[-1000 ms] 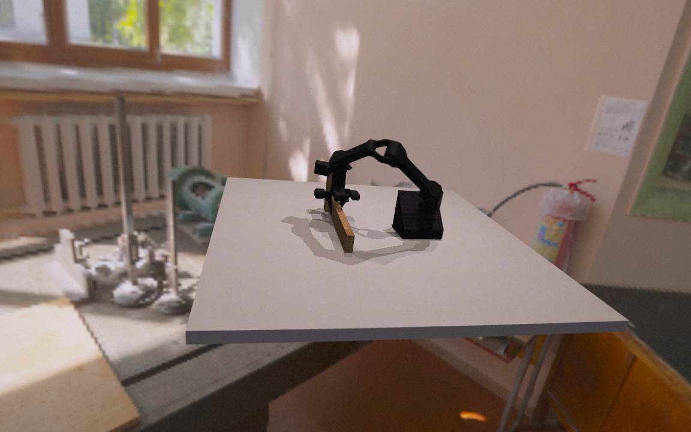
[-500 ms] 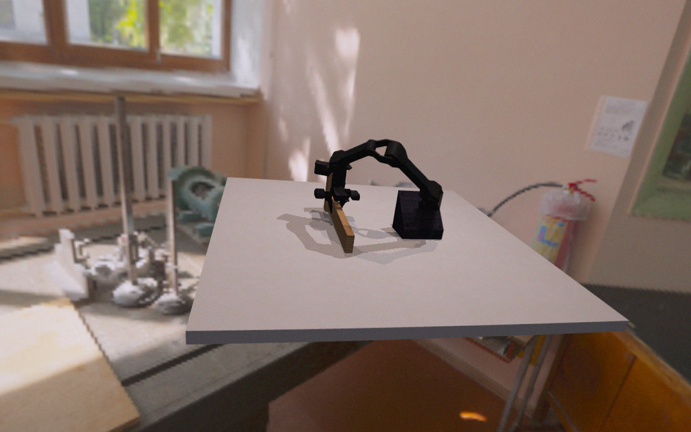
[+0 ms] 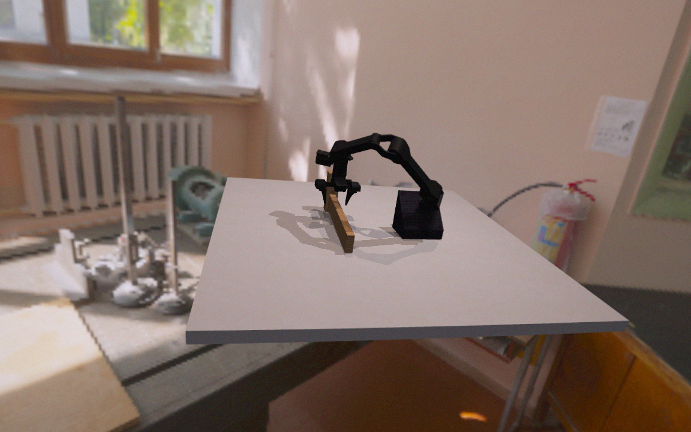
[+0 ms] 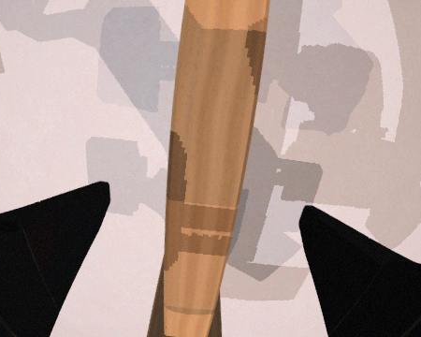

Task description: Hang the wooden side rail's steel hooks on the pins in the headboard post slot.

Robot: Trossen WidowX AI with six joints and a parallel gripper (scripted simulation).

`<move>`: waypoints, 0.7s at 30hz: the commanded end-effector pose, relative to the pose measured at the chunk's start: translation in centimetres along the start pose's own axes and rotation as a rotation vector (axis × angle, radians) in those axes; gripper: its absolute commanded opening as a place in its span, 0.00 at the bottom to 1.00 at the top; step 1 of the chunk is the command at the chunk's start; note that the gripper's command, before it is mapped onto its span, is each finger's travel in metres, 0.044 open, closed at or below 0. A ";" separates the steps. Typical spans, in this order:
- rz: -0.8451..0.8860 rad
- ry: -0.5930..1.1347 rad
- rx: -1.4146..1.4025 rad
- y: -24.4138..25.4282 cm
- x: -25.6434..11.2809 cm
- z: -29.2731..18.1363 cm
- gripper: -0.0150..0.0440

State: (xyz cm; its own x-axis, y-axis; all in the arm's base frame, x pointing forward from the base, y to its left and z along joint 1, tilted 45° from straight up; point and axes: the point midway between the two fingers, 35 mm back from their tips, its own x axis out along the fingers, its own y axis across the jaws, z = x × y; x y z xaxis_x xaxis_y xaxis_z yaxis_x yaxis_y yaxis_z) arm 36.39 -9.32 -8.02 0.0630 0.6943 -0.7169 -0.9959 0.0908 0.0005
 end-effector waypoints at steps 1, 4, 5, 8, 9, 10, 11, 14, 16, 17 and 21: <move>0.011 0.002 -0.005 0.1 -0.1 0.4 1.00; 0.011 0.001 -0.005 0.1 -0.1 2.2 1.00; 0.011 0.000 -0.005 0.1 -0.1 2.9 1.00; 0.011 0.000 -0.005 0.1 -0.1 3.1 1.00; 0.011 0.000 -0.005 0.1 -0.1 3.1 1.00; 0.012 0.003 -0.011 0.0 -0.1 2.9 1.00; 0.012 0.003 -0.011 0.0 -0.1 2.9 1.00; 0.012 0.003 -0.011 0.0 -0.1 2.9 1.00; 0.012 0.003 -0.011 0.0 -0.1 2.9 1.00; 0.012 0.003 -0.011 0.0 -0.1 2.9 1.00; 0.012 0.003 -0.011 0.0 -0.1 2.9 1.00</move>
State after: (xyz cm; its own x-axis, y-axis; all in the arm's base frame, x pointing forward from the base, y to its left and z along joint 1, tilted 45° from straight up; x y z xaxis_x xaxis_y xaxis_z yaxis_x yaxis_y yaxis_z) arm 36.53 -7.35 -5.93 0.0518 0.6933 -0.7188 -0.9971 0.0757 0.0011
